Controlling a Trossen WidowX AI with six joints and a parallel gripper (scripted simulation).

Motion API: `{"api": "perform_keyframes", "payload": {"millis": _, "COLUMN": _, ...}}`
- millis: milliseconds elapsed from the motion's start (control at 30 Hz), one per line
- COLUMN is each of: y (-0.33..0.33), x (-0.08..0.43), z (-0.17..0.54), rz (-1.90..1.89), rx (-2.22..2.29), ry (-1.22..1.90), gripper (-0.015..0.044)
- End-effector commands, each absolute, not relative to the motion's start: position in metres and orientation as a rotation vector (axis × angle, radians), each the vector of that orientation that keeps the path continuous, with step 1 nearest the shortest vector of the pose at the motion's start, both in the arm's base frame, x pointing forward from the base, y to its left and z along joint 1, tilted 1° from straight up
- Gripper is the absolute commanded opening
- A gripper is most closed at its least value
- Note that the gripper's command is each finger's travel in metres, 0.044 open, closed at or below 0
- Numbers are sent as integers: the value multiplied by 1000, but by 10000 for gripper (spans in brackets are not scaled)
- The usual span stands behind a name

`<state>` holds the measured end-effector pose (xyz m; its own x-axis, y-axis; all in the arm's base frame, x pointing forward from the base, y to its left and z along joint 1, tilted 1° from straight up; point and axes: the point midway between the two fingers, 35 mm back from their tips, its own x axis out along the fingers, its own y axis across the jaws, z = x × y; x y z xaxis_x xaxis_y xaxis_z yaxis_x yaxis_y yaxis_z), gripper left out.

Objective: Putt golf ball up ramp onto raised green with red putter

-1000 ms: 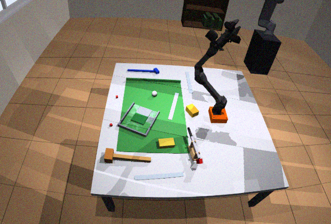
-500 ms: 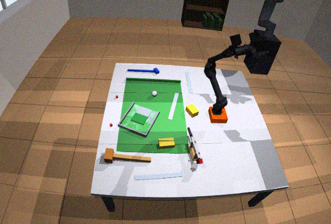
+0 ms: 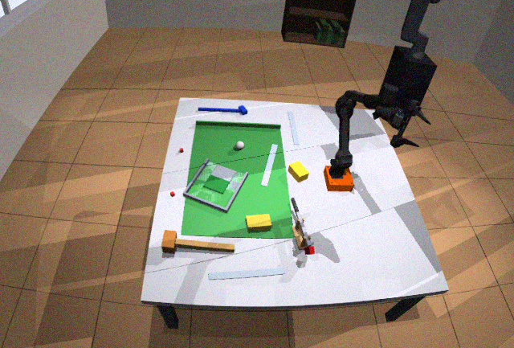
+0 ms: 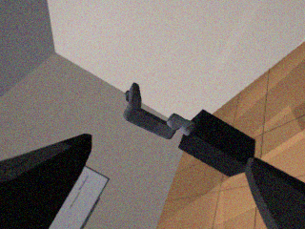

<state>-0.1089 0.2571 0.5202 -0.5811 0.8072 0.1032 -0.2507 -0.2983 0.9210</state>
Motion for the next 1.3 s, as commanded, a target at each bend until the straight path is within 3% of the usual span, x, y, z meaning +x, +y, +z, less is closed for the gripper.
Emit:
{"api": "perform_keyframes", "payload": {"millis": 0, "y": 295, "x": -75, "z": 490, "rz": 1806, "rx": 695, "ry": 1147, "gripper": 440}}
{"api": "perform_keyframes", "payload": {"millis": 267, "y": 330, "x": -34, "z": 444, "rz": 1691, "rx": 507, "ry": 983, "gripper": 440}}
{"api": "perform_keyframes", "payload": {"millis": 633, "y": 360, "x": 88, "z": 319, "rz": 1433, "rx": -62, "ry": 747, "gripper": 440}}
{"api": "perform_keyframes", "payload": {"millis": 1267, "y": 260, "x": 229, "z": 142, "rz": 1327, "rx": -887, "ry": 830, "gripper": 440}}
